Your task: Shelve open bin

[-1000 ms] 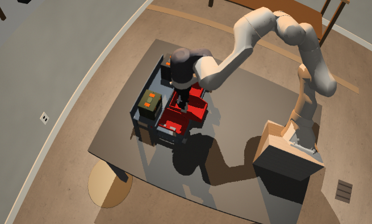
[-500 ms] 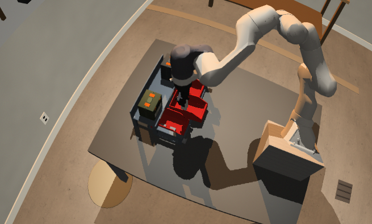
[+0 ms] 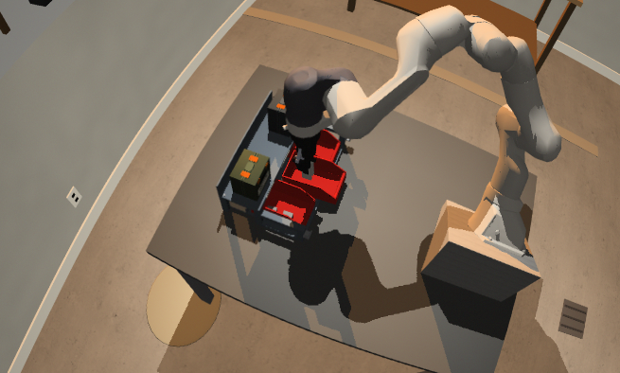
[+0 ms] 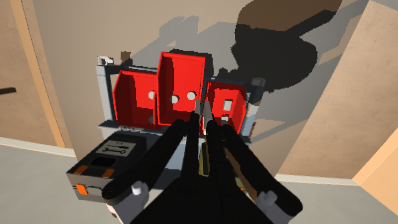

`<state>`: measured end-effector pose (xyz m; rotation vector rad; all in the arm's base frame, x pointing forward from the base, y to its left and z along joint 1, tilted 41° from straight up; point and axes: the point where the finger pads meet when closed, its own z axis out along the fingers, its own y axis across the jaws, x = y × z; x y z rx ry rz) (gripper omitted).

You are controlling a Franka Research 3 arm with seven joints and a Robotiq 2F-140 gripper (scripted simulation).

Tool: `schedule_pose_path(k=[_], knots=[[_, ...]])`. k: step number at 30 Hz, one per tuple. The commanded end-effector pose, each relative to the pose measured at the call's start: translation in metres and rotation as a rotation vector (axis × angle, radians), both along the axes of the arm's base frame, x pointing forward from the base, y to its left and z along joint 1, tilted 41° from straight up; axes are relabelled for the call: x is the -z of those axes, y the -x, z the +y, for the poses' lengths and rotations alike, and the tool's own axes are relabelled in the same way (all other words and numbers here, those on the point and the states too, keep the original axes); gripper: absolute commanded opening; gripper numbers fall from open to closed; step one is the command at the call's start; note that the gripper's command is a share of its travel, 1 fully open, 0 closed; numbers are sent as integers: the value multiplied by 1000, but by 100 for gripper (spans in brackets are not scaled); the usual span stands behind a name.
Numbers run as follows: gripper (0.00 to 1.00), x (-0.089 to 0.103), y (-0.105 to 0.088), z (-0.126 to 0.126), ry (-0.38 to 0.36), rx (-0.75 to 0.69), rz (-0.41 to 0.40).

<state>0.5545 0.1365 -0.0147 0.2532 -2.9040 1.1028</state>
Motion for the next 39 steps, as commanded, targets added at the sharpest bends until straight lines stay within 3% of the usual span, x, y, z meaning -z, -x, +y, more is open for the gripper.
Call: schedule_pose_path(k=[1, 32, 33, 39], knots=[[6, -4, 2, 3, 3, -1, 6], [6, -15, 3, 12, 3, -1, 6], [0, -15, 3, 12, 3, -1, 6], [0, -15, 3, 12, 3, -1, 6]])
